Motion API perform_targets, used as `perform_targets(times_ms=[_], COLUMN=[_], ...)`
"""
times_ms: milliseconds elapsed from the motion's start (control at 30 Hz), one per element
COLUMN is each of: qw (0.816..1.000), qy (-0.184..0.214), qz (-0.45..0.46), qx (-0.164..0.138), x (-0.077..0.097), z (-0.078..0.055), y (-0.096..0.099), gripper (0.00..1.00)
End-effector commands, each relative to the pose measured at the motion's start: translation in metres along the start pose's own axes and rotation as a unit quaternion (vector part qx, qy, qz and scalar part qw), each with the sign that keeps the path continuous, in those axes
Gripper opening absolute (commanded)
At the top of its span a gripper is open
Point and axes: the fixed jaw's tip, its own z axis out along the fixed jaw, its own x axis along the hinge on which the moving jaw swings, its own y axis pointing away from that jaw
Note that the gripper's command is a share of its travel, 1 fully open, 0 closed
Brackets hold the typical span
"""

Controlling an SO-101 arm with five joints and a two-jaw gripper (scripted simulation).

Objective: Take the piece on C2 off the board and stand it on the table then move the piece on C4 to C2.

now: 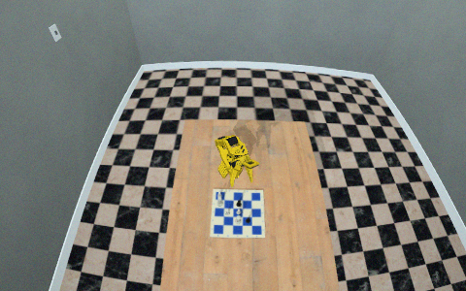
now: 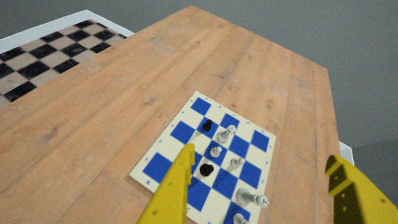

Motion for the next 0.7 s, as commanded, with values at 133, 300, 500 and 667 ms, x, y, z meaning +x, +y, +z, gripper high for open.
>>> perform_targets(times_ms=[133, 300, 500, 667], qw=[0.993, 0.991, 0.991, 0.991], qy=[0.054, 0.059, 0.060, 0.060], qz=[0.098, 0.109, 0.110, 0.110], qx=[0.042, 0.047, 0.047, 0.047], x=[0.030, 0.033, 0.034, 0.034], z=[-0.006, -0.006, -0.006, -0.006], y=[-0.010, -0.011, -0.011, -0.011], gripper=[0.41, 0.40, 0.40, 0.40])
